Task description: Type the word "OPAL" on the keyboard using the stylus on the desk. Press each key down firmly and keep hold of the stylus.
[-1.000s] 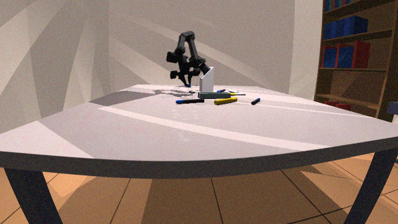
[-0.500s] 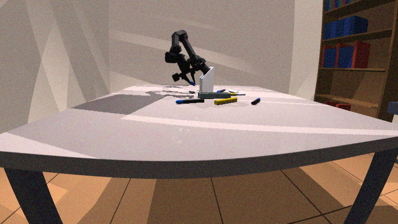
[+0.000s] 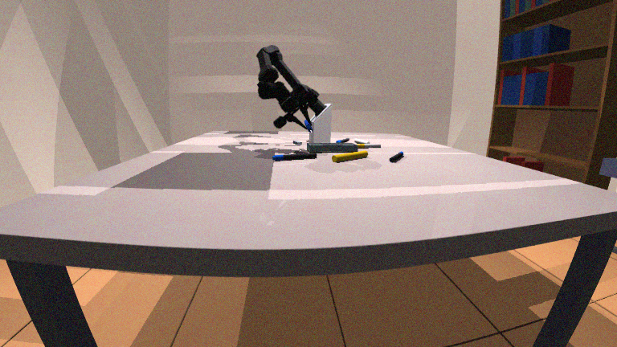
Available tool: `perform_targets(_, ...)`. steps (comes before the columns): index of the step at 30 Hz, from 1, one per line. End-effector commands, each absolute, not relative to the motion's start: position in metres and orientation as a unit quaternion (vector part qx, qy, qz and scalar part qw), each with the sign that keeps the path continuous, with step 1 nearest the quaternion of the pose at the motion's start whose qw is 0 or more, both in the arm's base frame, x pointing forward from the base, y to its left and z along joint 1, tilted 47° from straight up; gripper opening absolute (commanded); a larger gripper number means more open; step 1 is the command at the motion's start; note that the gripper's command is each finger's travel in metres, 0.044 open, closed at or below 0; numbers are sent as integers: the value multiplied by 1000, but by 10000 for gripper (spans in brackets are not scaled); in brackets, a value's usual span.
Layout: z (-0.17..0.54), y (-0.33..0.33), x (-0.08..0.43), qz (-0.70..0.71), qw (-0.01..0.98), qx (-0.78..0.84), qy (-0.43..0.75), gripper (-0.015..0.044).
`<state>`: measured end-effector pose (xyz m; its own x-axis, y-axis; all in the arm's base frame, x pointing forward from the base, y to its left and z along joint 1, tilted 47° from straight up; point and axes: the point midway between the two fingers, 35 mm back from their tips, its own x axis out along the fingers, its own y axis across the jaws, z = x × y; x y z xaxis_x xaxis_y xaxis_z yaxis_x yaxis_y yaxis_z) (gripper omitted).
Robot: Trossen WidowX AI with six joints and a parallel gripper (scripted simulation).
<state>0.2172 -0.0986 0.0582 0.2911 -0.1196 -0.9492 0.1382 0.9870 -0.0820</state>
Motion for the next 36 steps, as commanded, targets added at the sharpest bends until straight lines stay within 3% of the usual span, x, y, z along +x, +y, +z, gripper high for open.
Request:
perform_targets(1, 53, -88, 225, -90, 784, 62, 611, 0)
perform_targets(36, -1, -7, 263, -291, 535, 304, 733, 0)
